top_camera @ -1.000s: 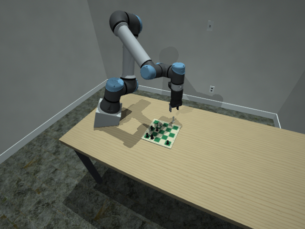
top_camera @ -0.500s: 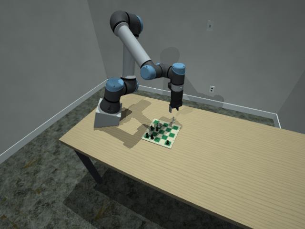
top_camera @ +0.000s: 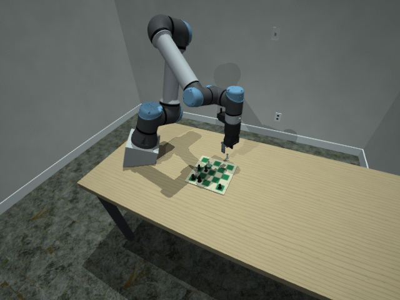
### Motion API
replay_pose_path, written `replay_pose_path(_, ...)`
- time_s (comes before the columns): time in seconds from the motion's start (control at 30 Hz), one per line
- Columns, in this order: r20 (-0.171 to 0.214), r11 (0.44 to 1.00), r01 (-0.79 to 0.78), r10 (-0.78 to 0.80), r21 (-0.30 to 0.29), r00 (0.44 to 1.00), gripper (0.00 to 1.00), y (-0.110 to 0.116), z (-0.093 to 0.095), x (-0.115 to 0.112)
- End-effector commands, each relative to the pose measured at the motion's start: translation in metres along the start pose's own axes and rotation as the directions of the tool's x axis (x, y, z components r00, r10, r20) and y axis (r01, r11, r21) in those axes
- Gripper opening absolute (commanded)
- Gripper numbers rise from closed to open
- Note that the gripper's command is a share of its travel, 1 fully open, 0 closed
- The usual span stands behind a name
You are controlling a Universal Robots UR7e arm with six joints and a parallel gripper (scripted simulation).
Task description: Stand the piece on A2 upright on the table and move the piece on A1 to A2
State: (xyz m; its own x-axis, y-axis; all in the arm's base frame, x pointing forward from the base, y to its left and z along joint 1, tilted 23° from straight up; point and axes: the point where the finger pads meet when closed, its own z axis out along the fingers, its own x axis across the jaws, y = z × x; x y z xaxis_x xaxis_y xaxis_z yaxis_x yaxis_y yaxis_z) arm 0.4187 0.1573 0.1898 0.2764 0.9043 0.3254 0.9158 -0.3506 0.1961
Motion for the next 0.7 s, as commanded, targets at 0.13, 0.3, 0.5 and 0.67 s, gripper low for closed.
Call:
replay_pose_path(0.13,-0.005,0.959,0.285,-0.285,0.003,0.959,1.00,0.029,0.004,-0.033)
replay_pose_path(0.3,-0.006,0.895,0.445,-0.445,0.003,0.895,1.00,0.046,0.006,-0.055)
replay_pose_path(0.5,-0.007,0.827,0.563,-0.563,0.001,0.827,1.00,0.060,0.007,-0.073)
replay_pose_path(0.67,-0.007,0.728,0.685,-0.685,-0.001,0.728,1.00,0.075,0.009,-0.093)
